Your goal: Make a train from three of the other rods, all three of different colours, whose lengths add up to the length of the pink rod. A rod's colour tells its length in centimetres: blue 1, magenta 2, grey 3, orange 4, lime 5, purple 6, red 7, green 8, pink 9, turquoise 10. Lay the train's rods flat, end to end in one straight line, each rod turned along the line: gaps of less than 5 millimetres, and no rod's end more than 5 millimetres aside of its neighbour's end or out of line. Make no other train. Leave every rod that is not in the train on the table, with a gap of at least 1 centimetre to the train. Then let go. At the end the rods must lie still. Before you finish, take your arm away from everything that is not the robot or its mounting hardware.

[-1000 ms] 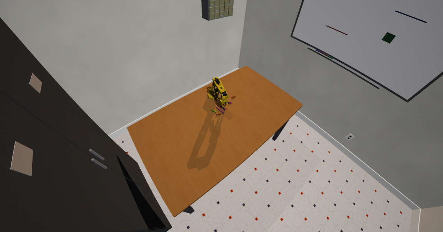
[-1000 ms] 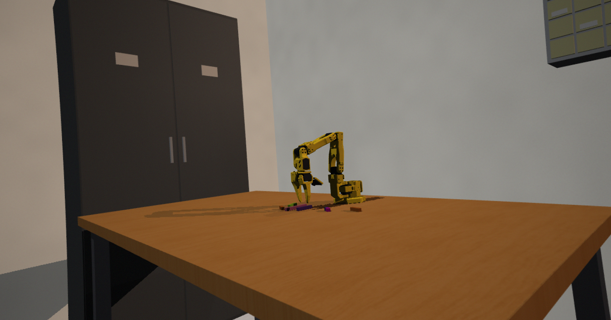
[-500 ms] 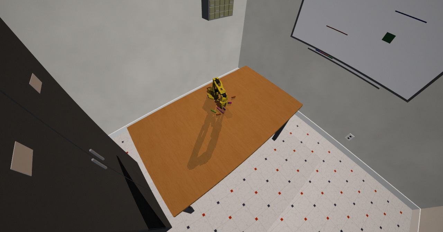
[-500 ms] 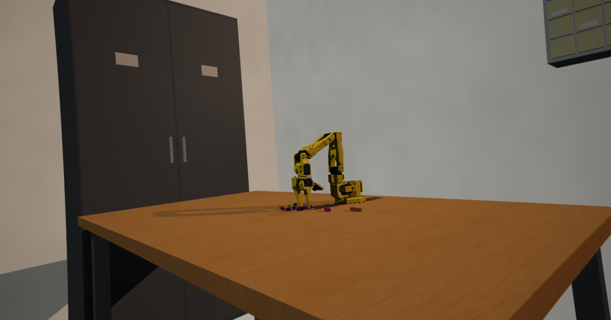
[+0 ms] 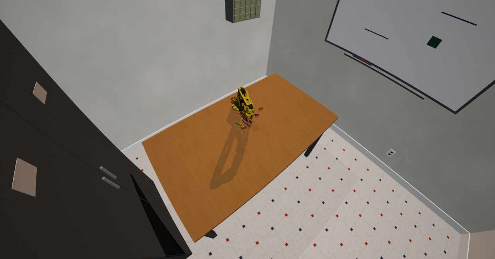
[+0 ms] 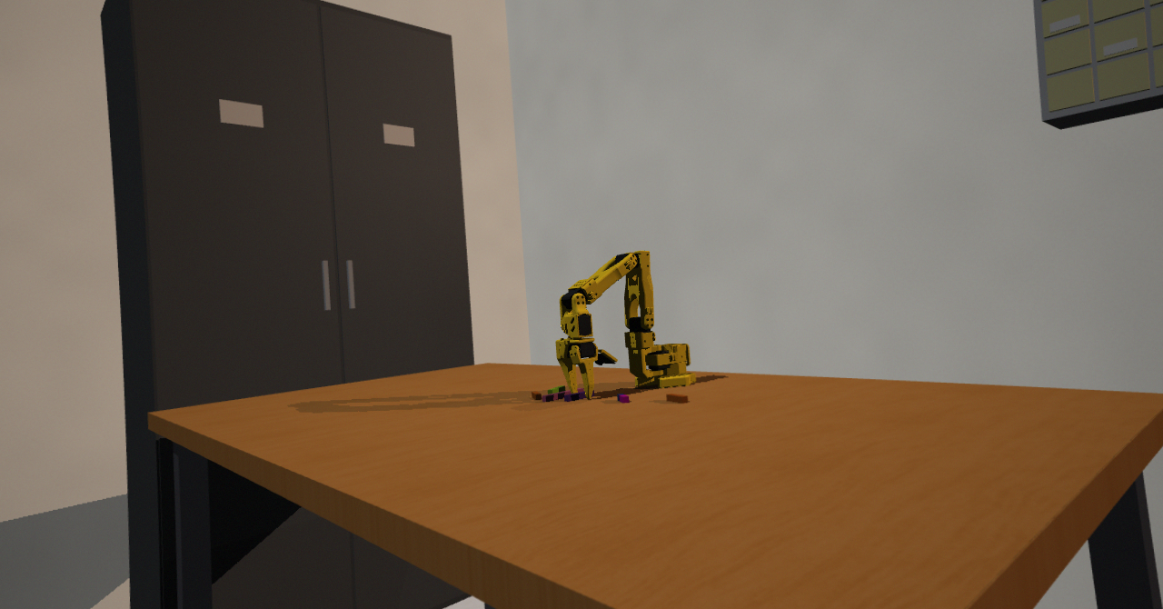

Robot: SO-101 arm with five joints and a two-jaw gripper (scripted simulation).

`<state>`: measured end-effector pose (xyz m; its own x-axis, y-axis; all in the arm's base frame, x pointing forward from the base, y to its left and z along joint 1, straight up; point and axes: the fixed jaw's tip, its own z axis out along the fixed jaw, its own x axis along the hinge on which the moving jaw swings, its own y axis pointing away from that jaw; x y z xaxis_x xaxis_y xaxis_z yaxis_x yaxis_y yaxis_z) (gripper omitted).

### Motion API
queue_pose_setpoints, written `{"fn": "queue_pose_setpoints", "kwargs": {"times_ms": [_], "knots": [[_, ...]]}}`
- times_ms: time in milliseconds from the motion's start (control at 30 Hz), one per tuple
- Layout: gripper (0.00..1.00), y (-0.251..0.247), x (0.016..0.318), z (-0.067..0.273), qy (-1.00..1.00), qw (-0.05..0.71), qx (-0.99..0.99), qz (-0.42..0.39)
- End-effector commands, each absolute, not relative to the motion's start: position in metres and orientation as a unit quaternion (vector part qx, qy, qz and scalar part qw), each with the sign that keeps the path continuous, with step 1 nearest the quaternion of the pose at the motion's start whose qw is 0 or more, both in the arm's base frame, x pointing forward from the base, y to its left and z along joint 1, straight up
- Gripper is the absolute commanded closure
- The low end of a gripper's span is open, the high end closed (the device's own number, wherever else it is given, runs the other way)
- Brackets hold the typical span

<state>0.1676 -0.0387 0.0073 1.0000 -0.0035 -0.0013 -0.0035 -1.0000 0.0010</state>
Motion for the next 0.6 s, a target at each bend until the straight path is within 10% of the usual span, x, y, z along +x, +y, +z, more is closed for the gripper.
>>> {"fn": "queue_pose_setpoints", "kwargs": {"times_ms": [0,567], "knots": [[0.81,-0.0416,0.1801,0.0179,-0.002,0.007,0.999,0.04],[0.83,-0.0416,0.1801,0.0179,-0.002,0.007,0.999,0.04]]}}
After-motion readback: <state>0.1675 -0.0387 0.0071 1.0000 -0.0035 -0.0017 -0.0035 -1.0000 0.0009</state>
